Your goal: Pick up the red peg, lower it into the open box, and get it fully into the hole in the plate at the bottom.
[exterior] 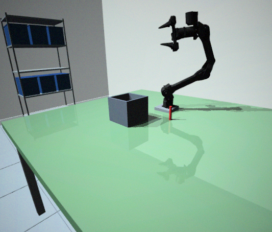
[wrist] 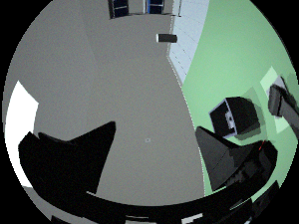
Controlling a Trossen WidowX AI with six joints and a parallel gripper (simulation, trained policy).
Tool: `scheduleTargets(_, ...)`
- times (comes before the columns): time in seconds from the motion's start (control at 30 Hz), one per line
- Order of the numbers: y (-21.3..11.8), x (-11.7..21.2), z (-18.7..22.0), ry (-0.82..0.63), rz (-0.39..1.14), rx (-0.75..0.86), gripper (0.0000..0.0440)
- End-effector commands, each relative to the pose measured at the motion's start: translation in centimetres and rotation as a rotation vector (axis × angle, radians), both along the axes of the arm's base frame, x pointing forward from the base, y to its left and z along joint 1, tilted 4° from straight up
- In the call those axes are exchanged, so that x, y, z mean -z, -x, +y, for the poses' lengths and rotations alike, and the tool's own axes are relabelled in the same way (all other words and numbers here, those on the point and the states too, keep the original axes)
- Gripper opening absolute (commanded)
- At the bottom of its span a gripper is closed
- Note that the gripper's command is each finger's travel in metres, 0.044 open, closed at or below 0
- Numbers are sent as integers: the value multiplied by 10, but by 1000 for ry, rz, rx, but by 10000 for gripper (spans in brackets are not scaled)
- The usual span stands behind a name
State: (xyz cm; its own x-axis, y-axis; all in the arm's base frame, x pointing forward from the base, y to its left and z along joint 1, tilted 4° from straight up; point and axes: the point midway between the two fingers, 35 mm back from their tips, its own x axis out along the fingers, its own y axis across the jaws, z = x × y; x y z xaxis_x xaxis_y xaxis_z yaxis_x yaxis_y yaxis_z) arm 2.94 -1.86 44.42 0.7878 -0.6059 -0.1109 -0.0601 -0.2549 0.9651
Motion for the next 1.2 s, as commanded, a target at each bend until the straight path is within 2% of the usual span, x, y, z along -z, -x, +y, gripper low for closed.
scheduleTargets(0.0,-13,10,-6,-40,53,-26,440)
scheduleTargets(0.53,-88,42,-21,-272,235,-275,440)
scheduleTargets(1.17,-156,85,13,-480,450,-569,440)
